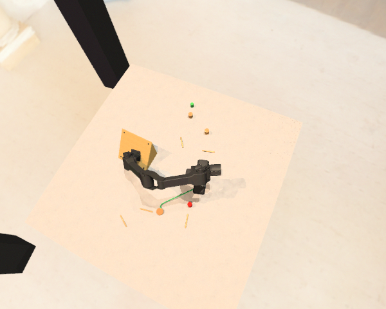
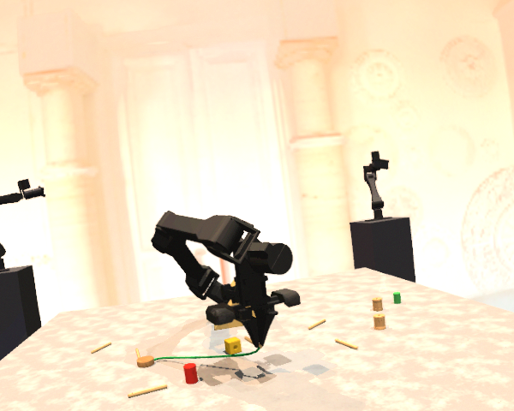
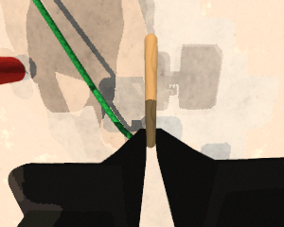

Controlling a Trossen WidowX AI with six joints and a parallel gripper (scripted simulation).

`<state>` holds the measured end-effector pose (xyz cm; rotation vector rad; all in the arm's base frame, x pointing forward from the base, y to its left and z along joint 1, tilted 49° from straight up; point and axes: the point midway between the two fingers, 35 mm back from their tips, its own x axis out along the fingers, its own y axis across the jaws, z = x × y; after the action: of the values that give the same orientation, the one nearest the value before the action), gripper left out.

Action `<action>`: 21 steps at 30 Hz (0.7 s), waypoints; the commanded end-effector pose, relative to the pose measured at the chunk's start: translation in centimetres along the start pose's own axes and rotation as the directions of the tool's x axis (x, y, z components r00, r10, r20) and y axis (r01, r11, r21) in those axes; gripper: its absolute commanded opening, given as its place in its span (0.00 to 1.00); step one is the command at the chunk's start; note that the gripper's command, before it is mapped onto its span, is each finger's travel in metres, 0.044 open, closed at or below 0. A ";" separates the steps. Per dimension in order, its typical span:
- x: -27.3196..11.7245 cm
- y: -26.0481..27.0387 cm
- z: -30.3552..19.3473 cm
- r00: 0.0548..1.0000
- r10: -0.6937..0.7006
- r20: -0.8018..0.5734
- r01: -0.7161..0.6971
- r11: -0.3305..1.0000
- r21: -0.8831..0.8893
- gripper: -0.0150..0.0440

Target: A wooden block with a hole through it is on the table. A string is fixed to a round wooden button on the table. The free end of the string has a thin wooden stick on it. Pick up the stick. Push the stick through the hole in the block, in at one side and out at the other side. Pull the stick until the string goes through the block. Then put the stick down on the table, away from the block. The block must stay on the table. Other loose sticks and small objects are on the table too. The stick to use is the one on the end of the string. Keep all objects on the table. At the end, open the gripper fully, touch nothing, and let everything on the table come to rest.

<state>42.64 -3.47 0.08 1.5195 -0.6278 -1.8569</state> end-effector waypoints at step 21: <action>3.2 -0.1 0.0 1.000 0.004 -0.005 -0.004 1.000 -0.006 0.25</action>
<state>42.40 -5.53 -1.84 1.5198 -0.6266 -1.8557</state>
